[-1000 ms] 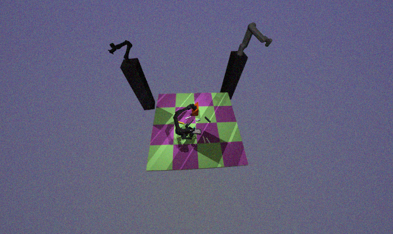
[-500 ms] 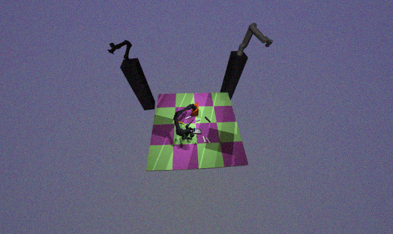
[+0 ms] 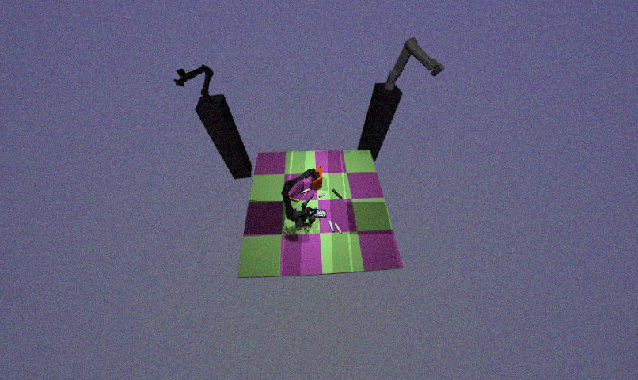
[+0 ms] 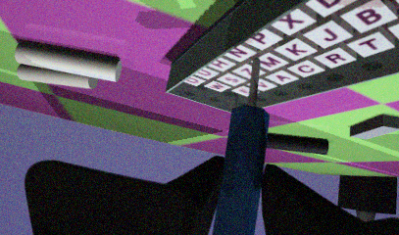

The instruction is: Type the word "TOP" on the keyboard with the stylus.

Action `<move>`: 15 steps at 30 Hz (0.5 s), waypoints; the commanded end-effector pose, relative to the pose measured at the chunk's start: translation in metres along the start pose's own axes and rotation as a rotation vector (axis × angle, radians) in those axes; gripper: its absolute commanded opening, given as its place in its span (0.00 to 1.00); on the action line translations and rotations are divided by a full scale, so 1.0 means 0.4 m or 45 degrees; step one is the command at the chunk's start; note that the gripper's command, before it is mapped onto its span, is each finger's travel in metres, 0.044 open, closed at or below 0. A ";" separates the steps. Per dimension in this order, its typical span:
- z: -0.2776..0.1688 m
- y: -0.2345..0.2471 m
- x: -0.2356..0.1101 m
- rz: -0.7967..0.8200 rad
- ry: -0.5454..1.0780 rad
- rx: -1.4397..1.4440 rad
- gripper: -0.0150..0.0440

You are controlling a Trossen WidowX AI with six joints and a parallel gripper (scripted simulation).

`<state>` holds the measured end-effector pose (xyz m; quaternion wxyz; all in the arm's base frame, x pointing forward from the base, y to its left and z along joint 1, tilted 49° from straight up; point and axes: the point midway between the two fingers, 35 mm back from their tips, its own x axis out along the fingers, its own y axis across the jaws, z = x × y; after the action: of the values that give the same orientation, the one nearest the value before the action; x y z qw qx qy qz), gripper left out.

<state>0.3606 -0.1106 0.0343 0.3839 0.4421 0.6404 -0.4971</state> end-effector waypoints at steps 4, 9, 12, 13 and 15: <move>0.009 0.000 0.006 -0.003 -0.004 -0.004 0.39; 0.012 0.000 0.008 -0.003 -0.004 -0.004 0.39; 0.014 0.000 0.009 -0.003 -0.004 -0.004 0.39; 0.015 0.000 0.010 -0.003 -0.004 -0.004 0.39; 0.016 0.000 0.010 -0.003 -0.004 -0.004 0.39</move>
<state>0.3601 -0.1144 0.0311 0.3839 0.4421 0.6403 -0.4972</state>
